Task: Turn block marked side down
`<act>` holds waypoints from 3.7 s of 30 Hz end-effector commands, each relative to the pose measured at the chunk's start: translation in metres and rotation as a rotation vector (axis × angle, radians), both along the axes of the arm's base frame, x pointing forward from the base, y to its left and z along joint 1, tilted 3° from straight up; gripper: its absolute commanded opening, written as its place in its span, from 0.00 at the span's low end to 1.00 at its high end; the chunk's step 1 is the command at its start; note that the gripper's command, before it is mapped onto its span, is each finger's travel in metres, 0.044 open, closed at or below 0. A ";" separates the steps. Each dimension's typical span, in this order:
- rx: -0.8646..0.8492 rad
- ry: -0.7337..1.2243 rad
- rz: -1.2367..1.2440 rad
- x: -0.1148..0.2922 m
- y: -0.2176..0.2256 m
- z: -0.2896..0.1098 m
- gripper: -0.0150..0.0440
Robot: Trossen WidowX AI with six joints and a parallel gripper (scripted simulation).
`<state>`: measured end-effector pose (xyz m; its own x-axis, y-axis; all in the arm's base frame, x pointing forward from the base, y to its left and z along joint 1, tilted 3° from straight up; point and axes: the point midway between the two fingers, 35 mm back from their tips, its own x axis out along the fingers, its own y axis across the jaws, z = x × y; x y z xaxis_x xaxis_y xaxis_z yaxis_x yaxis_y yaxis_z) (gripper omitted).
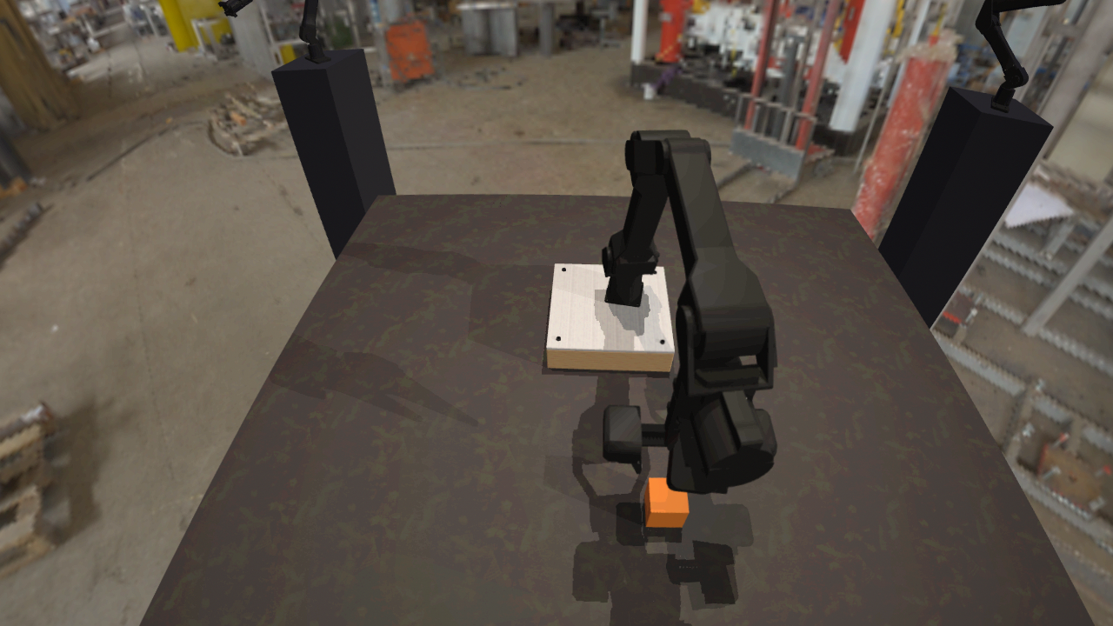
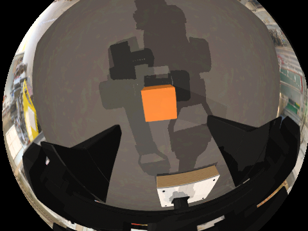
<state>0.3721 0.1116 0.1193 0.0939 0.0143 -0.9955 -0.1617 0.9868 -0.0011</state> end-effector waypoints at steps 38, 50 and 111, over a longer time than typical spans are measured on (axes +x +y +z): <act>0.003 0.011 0.006 0.007 0.004 -0.084 1.00; 0.003 0.011 0.006 0.007 0.004 -0.085 0.61; 0.078 -0.449 0.008 0.003 0.003 -0.063 0.25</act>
<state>0.3759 0.1158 0.0515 0.4760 0.0857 -0.8753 -0.1756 0.9845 0.0009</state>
